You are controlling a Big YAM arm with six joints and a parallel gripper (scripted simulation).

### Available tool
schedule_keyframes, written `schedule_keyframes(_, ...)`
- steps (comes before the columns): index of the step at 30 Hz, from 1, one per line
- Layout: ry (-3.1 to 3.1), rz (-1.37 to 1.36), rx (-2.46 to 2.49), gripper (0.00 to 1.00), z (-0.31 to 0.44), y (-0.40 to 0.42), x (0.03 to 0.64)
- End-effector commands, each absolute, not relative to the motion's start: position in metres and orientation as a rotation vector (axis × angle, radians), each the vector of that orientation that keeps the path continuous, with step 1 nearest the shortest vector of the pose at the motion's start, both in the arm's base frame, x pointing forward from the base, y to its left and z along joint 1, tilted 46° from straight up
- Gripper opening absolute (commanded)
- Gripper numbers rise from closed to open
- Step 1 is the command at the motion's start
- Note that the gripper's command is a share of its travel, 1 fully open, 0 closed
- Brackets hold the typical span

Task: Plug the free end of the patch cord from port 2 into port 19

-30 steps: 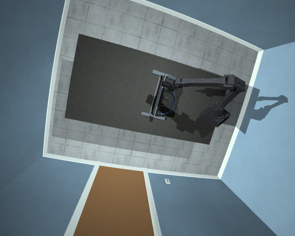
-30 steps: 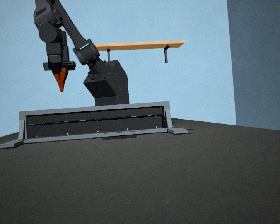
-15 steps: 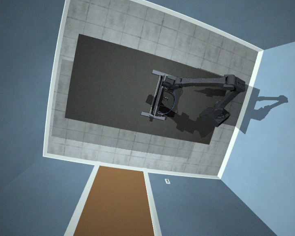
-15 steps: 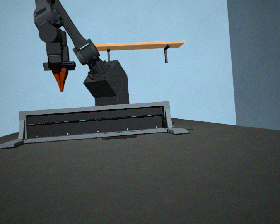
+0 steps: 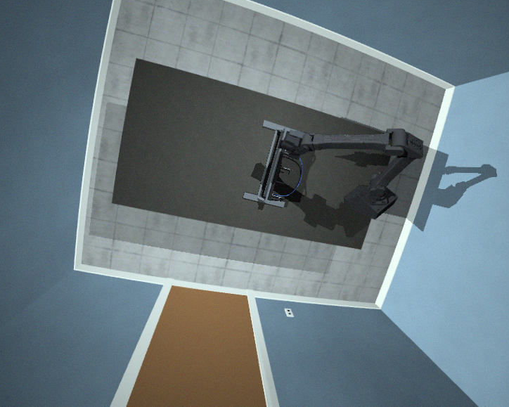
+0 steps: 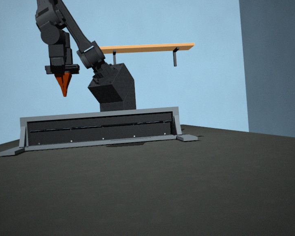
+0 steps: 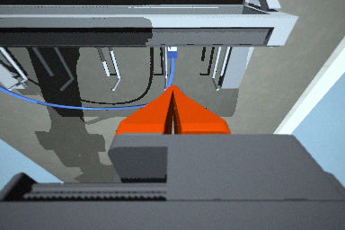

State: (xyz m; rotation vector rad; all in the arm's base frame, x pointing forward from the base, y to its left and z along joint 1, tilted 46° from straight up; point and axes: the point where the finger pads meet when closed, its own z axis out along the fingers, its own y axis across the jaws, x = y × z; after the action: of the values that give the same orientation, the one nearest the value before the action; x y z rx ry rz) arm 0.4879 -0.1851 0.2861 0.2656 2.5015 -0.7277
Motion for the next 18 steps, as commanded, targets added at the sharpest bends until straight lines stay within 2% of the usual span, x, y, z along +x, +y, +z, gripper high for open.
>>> schedule_keyframes(1, 2.415, -0.717, 0.280, 0.00, 0.328, -0.178, 0.491)
schedule_keyframes(18, 2.433, -0.719, 0.278, 0.00, 0.317, -0.178, 0.487)
